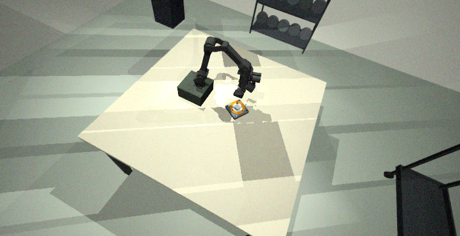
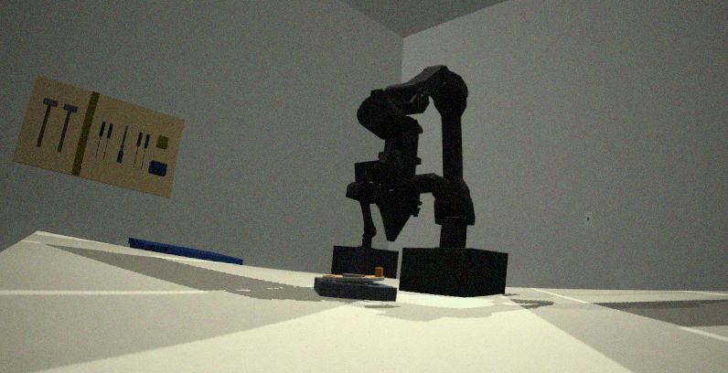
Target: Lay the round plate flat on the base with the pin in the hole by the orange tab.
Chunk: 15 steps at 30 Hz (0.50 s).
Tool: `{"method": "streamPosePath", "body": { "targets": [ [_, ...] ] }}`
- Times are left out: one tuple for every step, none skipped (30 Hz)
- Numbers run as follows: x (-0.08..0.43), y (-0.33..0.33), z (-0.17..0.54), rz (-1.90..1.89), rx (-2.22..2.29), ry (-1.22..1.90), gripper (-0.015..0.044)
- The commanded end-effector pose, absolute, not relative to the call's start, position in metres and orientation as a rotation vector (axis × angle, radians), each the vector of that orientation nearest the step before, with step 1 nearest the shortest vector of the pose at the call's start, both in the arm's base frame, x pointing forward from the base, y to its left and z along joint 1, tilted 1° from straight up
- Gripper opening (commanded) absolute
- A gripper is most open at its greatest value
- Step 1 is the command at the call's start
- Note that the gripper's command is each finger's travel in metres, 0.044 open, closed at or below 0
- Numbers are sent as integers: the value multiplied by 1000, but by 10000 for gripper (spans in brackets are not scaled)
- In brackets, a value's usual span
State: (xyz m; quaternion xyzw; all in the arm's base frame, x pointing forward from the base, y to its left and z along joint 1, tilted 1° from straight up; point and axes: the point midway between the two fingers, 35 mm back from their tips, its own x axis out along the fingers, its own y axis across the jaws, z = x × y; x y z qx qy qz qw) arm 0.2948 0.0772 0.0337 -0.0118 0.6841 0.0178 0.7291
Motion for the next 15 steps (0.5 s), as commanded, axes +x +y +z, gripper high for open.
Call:
{"method": "streamPosePath", "body": {
  "targets": [
    [295, 59, 28, 2, -5, 1561, 0],
    [298, 60, 28, 2, -5, 1561, 0],
    [299, 60, 28, 2, -5, 1560, 0],
    [299, 60, 27, 2, -5, 1560, 0],
    [300, 60, 24, 2, -5, 1560, 0],
    [300, 60, 20, 2, -5, 1560, 0],
    [300, 60, 14, 2, -5, 1560, 0],
    [301, 60, 8, 2, -5, 1560, 0],
    [301, 60, 2, 2, -5, 1560, 0],
    [301, 60, -5, 2, -5, 1560, 0],
    [301, 60, -11, 2, -5, 1561, 0],
    [301, 60, -16, 2, -5, 1561, 0],
    [301, 60, -19, 2, -5, 1561, 0],
    [301, 60, -20, 2, -5, 1561, 0],
    [302, 60, -20, 2, -5, 1561, 0]
  ]
}}
